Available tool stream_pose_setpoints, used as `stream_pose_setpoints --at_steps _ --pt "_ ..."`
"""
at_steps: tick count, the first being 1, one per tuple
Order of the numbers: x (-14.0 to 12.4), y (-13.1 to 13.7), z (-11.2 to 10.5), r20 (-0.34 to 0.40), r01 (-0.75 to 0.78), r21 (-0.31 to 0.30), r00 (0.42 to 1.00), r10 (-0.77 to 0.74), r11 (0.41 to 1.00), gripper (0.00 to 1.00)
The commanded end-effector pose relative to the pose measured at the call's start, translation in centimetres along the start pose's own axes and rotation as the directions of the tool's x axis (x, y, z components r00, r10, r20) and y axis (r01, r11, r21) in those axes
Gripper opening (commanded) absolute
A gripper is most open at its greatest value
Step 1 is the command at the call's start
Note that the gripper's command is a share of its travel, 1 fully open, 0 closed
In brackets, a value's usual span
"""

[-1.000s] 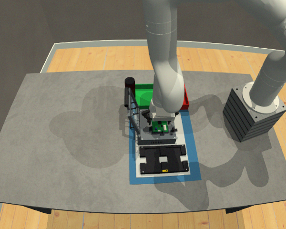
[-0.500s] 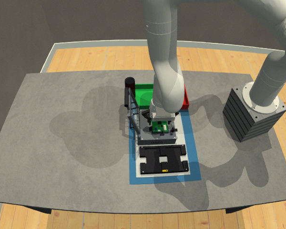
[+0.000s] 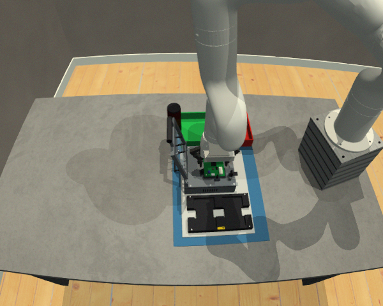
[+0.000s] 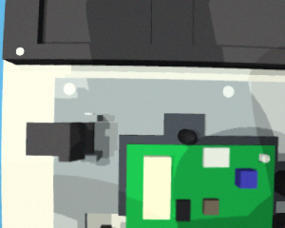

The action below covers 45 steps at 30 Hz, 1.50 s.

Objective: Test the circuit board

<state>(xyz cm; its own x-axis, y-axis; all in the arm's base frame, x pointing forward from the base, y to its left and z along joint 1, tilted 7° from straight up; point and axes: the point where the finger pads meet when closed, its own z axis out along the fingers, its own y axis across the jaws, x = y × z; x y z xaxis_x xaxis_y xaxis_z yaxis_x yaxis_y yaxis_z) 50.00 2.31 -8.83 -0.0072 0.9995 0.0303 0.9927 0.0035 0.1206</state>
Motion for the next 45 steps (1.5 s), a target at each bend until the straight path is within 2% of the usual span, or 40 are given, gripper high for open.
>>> stream_pose_setpoints --at_steps 1,14,34,45 --pt "0.0 0.1 0.0 0.000 0.000 -0.001 1.000 0.000 1.000 1.00" --pt "0.0 0.1 -0.8 0.000 0.000 -0.001 1.000 0.000 1.000 1.00" --pt "0.0 0.1 -6.0 0.000 0.000 -0.001 1.000 0.000 1.000 1.00" --pt "0.0 0.1 -7.6 0.000 0.000 -0.001 1.000 0.000 1.000 1.00"
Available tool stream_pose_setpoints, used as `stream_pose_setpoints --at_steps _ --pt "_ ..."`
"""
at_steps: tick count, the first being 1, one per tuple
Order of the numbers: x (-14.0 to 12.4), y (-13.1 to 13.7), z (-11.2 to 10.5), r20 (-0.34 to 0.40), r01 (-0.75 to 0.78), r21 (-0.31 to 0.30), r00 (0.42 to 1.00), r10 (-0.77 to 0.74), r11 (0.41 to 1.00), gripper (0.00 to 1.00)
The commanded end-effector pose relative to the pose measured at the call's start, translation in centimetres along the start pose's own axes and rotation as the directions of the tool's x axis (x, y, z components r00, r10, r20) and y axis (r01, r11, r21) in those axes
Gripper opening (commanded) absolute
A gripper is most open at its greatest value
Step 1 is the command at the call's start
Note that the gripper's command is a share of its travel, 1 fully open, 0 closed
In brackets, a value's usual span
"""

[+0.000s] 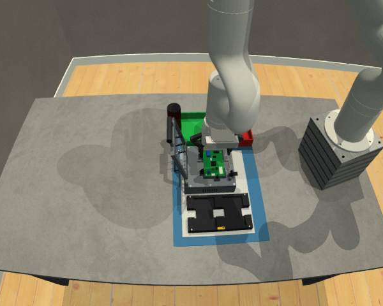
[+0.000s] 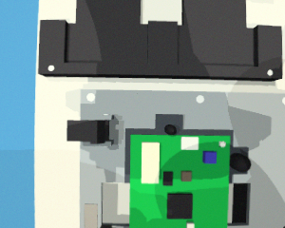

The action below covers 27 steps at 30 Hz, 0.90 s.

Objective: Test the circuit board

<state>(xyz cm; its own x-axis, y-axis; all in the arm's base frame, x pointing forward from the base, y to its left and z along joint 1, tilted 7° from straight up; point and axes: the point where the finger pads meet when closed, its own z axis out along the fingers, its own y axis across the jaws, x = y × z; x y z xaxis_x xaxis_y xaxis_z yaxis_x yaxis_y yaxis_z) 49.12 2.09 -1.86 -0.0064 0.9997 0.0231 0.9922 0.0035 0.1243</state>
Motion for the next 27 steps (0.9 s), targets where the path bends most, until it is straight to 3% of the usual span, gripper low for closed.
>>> stream_pose_setpoints --at_steps 1,27 --pt "0.0 0.1 -0.7 -0.008 0.000 0.002 1.000 0.000 1.000 1.00" --pt "0.0 0.1 -2.9 -0.008 0.000 0.002 1.000 0.000 1.000 1.00"
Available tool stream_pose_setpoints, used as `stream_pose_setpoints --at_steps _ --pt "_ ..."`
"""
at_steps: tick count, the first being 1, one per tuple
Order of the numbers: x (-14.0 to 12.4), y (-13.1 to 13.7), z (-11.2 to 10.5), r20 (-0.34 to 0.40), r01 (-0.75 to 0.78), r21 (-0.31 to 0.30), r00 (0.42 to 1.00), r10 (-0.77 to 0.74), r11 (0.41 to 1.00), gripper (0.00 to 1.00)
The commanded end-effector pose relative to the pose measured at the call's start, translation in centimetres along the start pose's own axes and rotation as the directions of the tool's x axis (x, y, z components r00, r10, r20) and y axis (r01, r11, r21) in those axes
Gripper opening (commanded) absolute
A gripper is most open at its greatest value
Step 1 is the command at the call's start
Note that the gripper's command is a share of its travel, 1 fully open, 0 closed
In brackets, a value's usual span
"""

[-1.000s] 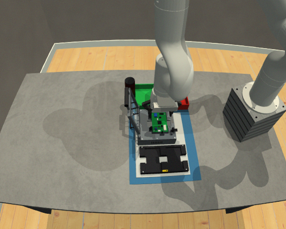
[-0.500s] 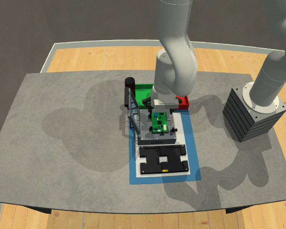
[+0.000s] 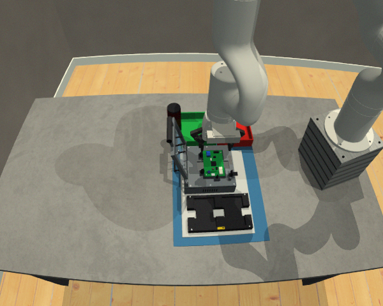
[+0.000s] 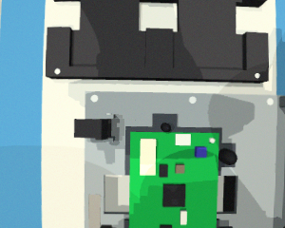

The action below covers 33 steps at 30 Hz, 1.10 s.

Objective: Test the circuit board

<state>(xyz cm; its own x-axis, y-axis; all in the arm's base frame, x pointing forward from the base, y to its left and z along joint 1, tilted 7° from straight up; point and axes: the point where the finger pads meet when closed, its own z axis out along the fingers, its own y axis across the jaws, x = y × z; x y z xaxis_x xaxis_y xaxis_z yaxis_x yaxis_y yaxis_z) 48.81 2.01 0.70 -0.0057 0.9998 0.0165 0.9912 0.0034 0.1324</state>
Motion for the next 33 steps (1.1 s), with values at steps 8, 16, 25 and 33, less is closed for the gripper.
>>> stream_pose_setpoints --at_steps 8,16,25,33 --pt "0.0 0.1 -0.8 -0.014 0.000 0.010 1.000 0.000 1.000 1.00" --pt "0.0 0.1 -1.5 -0.014 0.000 0.010 1.000 0.000 1.000 1.00" --pt "0.0 0.1 -2.3 -0.014 0.000 0.010 1.000 0.000 1.000 1.00" --pt "-0.1 0.1 -3.9 -0.014 0.000 0.011 1.000 0.000 1.000 1.00"
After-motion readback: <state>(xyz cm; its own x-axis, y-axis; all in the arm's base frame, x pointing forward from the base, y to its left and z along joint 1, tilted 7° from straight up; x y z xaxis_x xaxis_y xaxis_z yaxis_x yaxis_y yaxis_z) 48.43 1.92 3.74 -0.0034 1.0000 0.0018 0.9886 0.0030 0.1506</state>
